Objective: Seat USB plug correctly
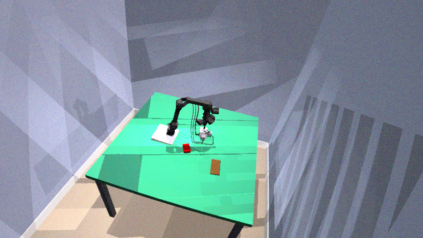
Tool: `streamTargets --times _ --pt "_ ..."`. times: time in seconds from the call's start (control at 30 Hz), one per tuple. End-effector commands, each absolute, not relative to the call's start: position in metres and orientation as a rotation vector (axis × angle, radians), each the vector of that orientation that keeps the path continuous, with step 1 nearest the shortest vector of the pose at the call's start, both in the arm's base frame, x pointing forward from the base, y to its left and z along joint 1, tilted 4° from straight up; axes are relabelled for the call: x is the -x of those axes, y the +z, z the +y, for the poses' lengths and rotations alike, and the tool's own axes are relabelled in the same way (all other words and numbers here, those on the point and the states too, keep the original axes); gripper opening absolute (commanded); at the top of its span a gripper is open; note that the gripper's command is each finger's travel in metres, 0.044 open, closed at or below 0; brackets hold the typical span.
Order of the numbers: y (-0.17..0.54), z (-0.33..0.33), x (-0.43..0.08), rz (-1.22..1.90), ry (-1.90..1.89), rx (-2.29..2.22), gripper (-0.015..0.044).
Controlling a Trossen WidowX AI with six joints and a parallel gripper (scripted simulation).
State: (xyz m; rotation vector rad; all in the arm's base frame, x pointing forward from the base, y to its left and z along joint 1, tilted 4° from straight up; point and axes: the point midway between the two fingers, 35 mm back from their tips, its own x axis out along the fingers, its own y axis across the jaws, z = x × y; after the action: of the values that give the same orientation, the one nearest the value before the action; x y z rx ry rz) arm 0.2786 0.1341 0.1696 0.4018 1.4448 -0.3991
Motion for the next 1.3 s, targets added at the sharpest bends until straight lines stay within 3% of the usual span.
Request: streamTargets --times 0.0,1.27 --pt "0.1695 0.1341 -0.2785 1.457 -0.335 -0.332 0.0000" --pt "0.1695 0.1341 -0.2785 1.449 0.403 0.472 0.0000"
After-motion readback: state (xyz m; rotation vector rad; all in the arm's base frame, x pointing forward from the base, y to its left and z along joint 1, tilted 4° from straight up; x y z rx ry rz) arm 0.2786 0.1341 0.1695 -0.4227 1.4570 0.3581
